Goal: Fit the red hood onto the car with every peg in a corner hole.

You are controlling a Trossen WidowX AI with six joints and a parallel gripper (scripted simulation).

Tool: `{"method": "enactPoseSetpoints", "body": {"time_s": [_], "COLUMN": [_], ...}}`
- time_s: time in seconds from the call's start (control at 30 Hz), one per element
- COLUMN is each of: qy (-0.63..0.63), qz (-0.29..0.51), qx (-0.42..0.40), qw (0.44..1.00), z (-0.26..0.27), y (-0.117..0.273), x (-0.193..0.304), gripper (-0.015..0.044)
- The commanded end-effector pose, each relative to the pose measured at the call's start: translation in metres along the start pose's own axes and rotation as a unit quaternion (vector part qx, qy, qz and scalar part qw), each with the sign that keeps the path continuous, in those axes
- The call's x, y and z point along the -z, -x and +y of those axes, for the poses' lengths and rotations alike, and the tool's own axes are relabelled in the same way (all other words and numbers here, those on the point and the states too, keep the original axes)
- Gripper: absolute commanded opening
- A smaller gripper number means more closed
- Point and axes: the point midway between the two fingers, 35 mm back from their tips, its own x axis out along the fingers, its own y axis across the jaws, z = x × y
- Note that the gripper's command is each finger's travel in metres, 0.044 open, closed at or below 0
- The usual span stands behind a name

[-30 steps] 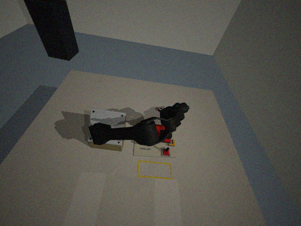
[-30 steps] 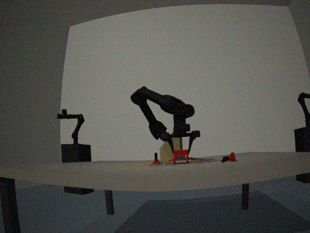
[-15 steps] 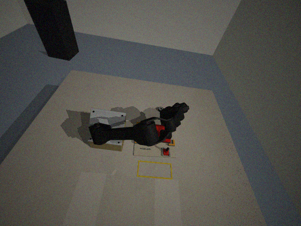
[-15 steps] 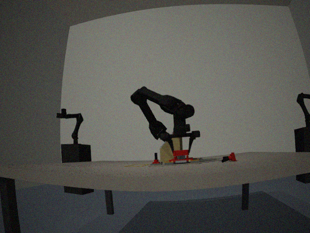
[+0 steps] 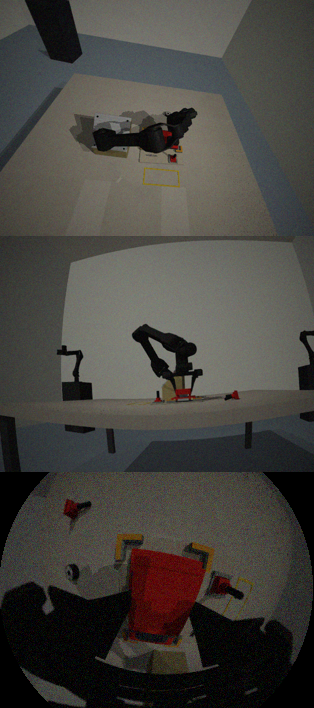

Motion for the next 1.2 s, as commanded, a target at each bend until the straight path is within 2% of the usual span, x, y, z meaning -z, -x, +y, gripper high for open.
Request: {"method": "enactPoseSetpoints", "body": {"time_s": [0.0, 1.17], "qy": [0.002, 0.003], "qz": [0.001, 0.001], "qx": [0.002, 0.003], "qw": [1.0, 1.0], "z": [0.0, 0.0], "y": [-0.004, -0.015], "x": [0.001, 0.0], "gripper": [0.0, 0.0]}}
